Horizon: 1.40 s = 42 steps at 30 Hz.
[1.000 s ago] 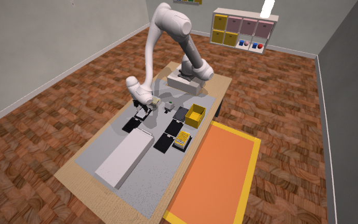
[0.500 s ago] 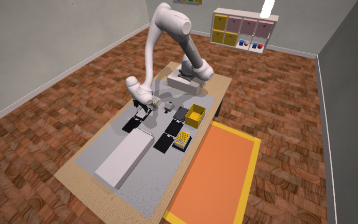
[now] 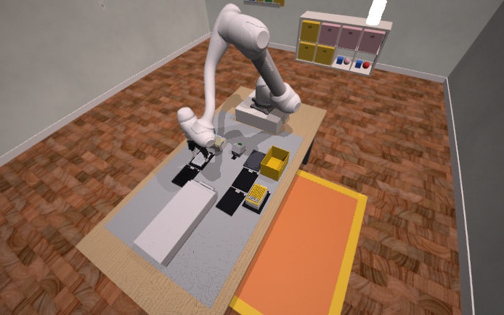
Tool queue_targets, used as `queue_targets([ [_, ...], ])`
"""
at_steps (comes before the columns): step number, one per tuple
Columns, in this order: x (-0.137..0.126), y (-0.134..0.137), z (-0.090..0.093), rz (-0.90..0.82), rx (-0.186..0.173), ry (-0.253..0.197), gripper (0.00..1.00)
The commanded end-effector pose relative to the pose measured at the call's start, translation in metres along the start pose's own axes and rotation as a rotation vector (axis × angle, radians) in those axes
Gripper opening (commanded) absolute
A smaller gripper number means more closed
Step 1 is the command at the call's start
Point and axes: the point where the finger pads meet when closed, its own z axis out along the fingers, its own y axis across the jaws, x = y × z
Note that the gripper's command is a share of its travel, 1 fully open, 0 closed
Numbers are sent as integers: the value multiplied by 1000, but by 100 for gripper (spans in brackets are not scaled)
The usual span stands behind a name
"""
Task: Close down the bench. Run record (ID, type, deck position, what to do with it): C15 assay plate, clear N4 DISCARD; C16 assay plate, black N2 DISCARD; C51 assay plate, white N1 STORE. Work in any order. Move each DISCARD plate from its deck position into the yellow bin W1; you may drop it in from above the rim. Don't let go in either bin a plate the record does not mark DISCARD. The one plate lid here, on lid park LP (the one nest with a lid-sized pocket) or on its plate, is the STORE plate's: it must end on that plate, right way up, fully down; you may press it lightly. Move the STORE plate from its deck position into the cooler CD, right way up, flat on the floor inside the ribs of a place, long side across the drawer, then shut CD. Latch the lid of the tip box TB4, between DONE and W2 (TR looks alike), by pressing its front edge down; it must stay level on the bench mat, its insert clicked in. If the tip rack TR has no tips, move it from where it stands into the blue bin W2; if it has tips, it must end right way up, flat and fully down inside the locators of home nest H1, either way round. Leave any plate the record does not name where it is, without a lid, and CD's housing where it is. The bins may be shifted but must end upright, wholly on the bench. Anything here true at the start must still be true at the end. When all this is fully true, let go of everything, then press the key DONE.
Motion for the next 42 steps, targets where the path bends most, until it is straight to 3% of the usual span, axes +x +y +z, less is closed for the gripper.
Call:
queue_targets([
  [1,-3,2,3,0,0,-2,66],
  [17,-3,2,3,0,0,-2,66],
  [42,-3,2,3,0,0,-2,55],
])
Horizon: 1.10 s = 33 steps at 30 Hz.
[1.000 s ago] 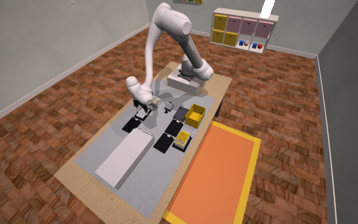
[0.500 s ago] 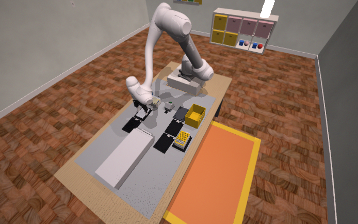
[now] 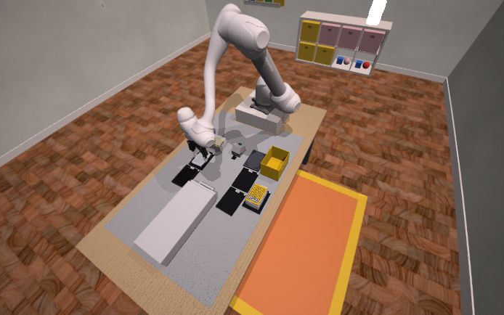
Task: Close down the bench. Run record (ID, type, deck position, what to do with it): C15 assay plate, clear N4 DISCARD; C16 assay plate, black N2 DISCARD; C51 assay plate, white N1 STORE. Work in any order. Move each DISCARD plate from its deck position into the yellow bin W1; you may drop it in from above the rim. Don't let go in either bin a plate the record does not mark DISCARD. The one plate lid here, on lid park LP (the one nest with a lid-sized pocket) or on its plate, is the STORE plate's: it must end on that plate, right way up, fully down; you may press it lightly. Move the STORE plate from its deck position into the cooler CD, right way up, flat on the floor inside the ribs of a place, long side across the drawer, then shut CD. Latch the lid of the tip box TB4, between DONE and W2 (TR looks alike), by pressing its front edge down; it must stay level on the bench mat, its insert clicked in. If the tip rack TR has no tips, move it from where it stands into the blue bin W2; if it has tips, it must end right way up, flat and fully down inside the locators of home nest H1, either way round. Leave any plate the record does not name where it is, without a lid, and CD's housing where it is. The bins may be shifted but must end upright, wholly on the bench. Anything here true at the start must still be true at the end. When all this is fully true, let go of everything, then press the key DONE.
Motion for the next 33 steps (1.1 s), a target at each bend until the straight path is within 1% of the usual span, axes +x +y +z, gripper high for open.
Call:
queue_targets([
  [1,-3,1,3,1,2,-3,55],
  [2,-3,1,3,1,2,-3,0],
  [33,-3,1,3,1,2,-3,0],
])
